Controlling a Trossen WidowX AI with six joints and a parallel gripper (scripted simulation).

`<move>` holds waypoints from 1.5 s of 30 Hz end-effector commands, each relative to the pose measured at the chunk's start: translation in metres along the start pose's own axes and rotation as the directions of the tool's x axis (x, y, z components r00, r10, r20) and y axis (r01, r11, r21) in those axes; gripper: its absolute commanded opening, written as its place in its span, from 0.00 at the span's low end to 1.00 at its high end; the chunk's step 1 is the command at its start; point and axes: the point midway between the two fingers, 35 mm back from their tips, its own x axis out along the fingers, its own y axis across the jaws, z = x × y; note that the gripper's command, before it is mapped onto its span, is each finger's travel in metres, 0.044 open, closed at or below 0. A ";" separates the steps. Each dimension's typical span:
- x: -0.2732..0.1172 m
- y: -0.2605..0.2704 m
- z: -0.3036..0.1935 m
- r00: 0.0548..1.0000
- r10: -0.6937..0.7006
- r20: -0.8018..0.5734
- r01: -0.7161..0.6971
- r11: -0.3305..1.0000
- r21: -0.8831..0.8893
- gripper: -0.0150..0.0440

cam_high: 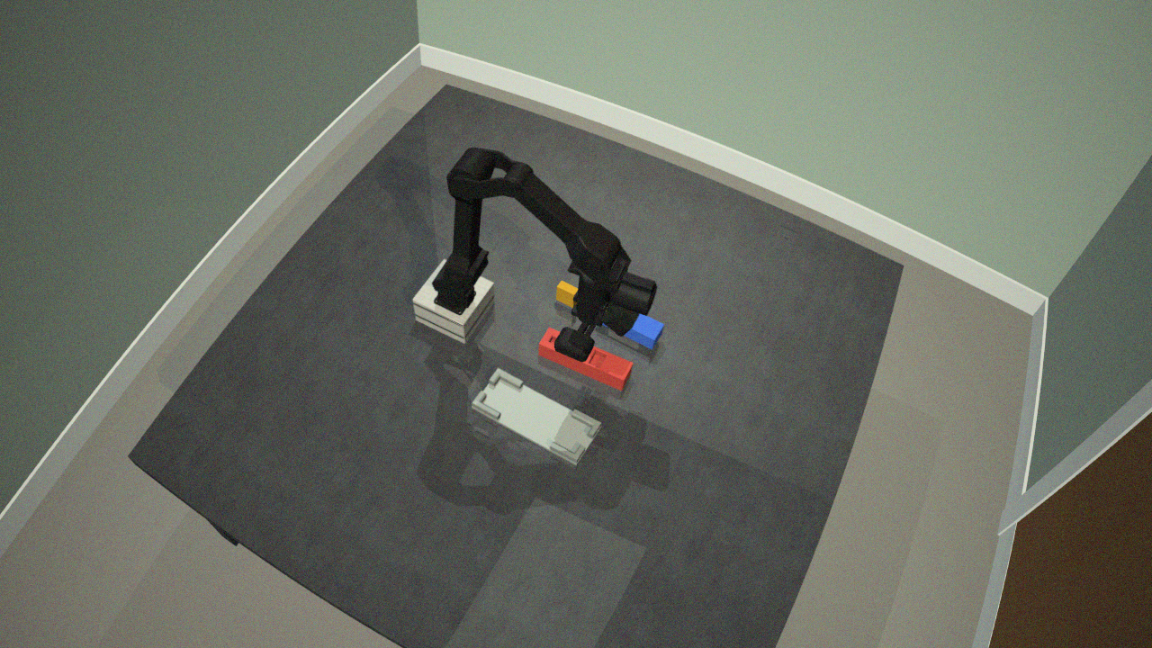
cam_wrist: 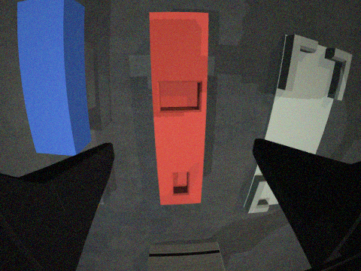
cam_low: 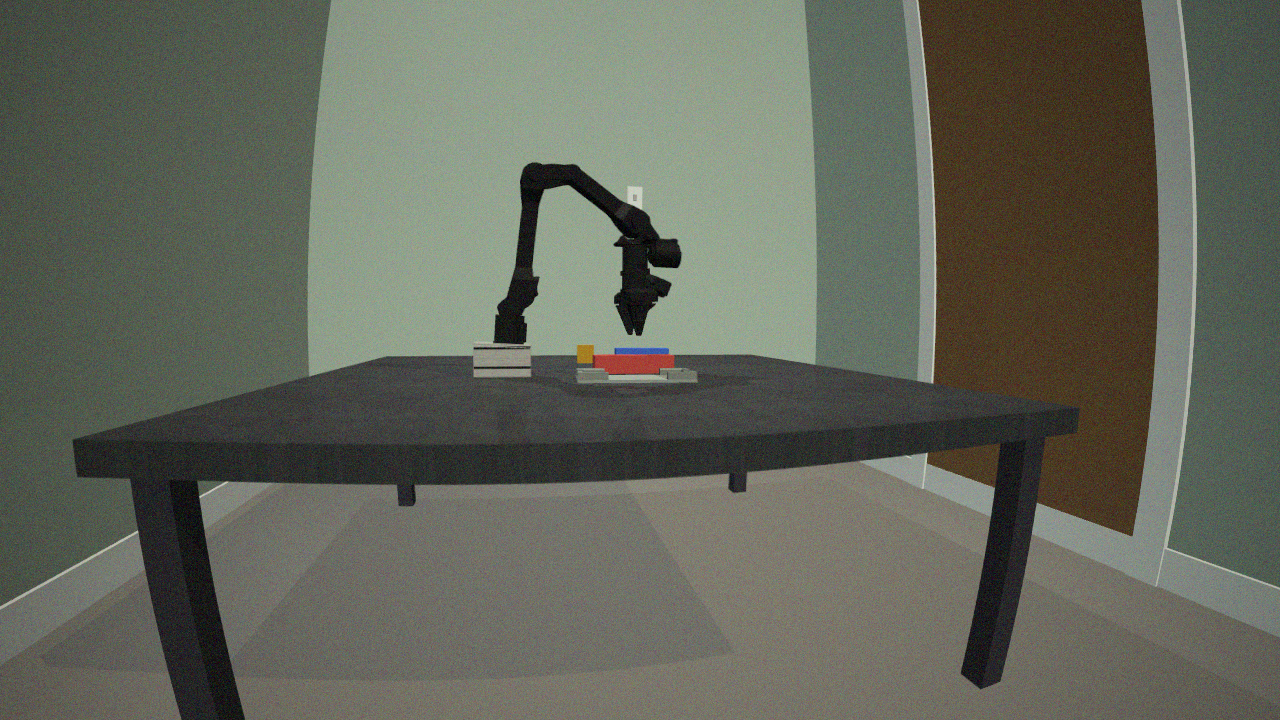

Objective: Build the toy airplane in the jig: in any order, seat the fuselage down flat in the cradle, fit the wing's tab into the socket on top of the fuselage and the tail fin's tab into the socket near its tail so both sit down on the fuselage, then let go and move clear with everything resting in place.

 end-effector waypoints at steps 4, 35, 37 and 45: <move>0.020 0.001 -0.002 1.000 0.003 -0.003 -0.003 1.000 -0.003 1.00; 0.068 0.001 -0.002 1.000 0.003 -0.003 -0.003 1.000 -0.003 1.00; 0.071 0.001 -0.002 1.000 0.003 -0.003 -0.003 1.000 -0.003 1.00; 0.078 0.001 -0.003 1.000 0.003 -0.003 -0.003 1.000 -0.003 0.91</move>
